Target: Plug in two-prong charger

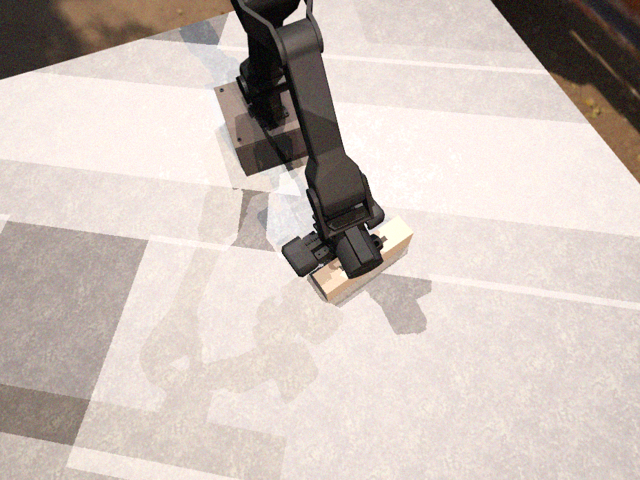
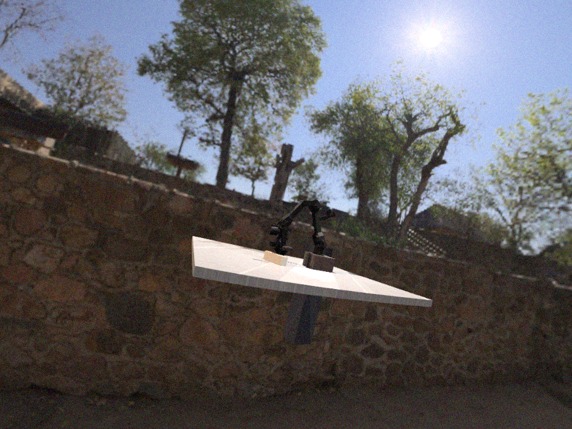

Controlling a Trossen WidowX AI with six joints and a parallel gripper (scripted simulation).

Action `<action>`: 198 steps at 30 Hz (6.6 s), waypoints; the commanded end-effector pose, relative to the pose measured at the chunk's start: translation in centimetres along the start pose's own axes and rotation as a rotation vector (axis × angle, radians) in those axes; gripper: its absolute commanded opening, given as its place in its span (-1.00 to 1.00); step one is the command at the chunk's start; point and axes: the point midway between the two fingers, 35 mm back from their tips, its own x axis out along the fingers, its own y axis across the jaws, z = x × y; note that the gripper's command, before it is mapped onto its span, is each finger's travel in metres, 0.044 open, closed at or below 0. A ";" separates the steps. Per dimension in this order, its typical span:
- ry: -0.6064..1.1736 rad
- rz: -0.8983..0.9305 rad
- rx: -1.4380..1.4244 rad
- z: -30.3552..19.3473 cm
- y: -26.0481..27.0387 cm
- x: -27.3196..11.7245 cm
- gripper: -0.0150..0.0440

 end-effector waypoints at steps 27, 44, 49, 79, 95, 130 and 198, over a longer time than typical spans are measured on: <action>-0.011 0.000 0.004 1.5 0.0 -0.2 -0.49; -0.012 0.000 0.004 2.2 0.0 -0.2 -0.49; -0.012 0.000 0.004 2.4 0.0 -0.3 -0.49; 0.034 0.001 0.005 1.0 0.0 0.0 0.31; 0.028 0.001 0.005 0.8 0.0 0.0 1.00; -0.002 0.000 0.005 0.0 0.0 0.1 1.00; -0.004 0.000 0.005 -6.1 -0.1 0.5 1.00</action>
